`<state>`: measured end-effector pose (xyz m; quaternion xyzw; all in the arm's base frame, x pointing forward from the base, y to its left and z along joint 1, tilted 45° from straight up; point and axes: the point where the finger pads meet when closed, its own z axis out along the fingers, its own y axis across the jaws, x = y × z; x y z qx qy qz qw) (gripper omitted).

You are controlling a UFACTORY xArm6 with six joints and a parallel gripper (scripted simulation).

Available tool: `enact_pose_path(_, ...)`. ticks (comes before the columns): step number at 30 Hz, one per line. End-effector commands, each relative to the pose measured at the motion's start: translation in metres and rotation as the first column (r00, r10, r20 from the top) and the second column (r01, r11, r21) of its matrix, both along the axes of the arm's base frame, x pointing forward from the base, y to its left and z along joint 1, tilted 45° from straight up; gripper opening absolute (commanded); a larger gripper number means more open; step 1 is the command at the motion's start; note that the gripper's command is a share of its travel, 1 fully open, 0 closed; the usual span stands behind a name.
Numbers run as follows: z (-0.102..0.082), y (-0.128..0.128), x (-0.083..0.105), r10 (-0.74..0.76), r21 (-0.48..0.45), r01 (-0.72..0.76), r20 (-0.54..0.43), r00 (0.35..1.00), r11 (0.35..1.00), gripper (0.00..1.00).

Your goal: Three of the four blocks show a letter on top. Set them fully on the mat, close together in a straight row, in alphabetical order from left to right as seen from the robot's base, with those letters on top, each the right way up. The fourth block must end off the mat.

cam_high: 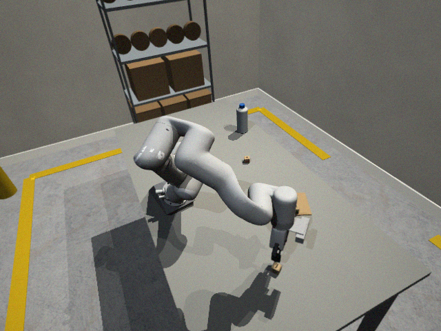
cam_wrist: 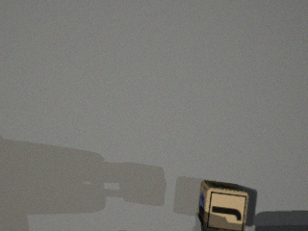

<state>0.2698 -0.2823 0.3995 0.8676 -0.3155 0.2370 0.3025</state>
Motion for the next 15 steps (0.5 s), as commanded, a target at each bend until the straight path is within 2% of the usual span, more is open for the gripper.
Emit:
enact_pose_path(1, 0.0083, -0.0120, -0.0121, -0.081, 0.028, 0.079, 0.084, 0.993, 0.996, 1.00)
enact_pose_path(4, 0.0095, -0.0140, -0.0144, -0.096, 0.034, 0.093, 0.098, 0.991, 0.995, 1.00)
enact_pose_path(5, 0.0095, -0.0140, -0.0144, -0.096, 0.034, 0.093, 0.098, 0.991, 0.995, 0.69)
enact_pose_path(15, 0.0095, -0.0140, -0.0144, -0.096, 0.034, 0.093, 0.098, 0.991, 0.995, 0.69)
